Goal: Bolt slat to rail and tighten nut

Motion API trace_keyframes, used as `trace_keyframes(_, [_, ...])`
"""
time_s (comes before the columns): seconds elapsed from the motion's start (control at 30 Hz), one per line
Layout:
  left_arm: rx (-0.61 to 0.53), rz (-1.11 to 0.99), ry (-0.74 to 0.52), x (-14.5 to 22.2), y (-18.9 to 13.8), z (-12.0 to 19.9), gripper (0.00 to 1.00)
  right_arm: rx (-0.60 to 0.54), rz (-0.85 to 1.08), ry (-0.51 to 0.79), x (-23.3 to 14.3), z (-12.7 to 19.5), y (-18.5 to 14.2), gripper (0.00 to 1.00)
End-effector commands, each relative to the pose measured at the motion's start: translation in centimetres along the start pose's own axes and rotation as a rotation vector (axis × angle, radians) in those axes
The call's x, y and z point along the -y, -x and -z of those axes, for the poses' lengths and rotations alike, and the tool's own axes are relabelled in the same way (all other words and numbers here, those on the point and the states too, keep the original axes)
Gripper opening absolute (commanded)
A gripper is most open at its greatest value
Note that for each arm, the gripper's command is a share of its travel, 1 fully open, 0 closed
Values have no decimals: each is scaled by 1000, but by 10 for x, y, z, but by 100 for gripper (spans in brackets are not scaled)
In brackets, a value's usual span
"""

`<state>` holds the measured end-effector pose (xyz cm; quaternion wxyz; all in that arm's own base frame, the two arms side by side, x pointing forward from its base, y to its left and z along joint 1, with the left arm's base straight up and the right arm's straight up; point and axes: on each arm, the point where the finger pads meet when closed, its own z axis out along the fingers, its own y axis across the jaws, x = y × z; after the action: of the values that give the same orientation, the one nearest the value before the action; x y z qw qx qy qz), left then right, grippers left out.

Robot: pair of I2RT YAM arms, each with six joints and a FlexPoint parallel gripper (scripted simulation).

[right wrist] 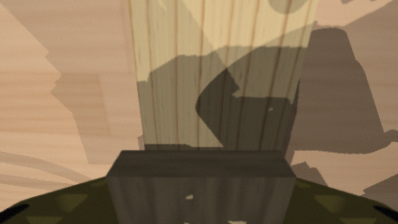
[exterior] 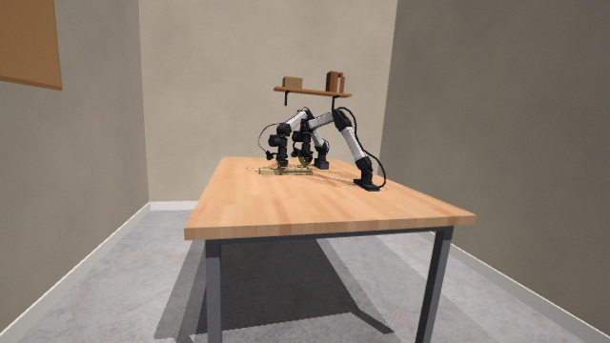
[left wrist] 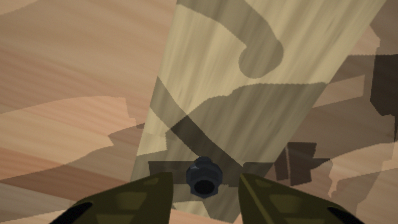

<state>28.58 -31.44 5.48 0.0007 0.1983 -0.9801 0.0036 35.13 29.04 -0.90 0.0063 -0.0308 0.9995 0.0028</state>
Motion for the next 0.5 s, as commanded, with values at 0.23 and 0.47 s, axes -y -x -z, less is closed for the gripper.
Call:
trace_keyframes(0.23, [6,2,-3,1,0,8,36,13,-3,10,-2,5,3,67])
trace_keyframes(0.47, [6,2,-3,1,0,8,36,13,-3,10,-2,5,3,67])
